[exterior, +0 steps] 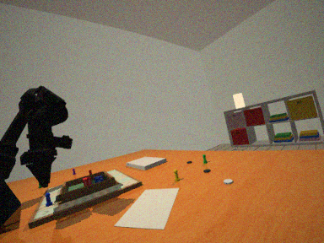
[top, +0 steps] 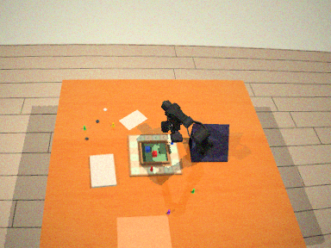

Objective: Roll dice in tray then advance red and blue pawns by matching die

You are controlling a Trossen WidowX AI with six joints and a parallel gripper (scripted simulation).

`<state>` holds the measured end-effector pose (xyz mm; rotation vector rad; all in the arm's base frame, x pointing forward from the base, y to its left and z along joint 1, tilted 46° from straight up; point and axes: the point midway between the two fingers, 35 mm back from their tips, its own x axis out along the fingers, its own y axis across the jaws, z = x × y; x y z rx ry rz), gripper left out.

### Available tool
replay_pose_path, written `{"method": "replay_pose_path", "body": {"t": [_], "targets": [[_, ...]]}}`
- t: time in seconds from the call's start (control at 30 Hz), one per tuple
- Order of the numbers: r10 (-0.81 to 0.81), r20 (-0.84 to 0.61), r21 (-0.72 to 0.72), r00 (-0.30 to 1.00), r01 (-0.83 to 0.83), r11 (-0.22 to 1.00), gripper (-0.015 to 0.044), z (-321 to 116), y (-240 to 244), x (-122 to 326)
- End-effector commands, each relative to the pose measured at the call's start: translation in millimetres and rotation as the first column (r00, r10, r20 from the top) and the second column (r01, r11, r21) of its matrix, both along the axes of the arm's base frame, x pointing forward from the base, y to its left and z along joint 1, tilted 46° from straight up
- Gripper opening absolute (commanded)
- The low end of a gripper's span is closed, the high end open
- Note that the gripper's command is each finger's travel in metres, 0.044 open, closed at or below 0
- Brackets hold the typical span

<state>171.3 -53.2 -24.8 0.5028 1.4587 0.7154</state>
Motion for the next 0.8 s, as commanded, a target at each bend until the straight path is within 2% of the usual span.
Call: {"method": "replay_pose_path", "body": {"t": [0.0,0.77], "targets": [[-0.001,-0.005,0.007,1.0,0.001,1.0,0.02,-4.2,5.3,-1.5],[-0.001,-0.004,0.009,1.0,0.001,1.0,0.02,-29.6,31.7,-2.9]]}}
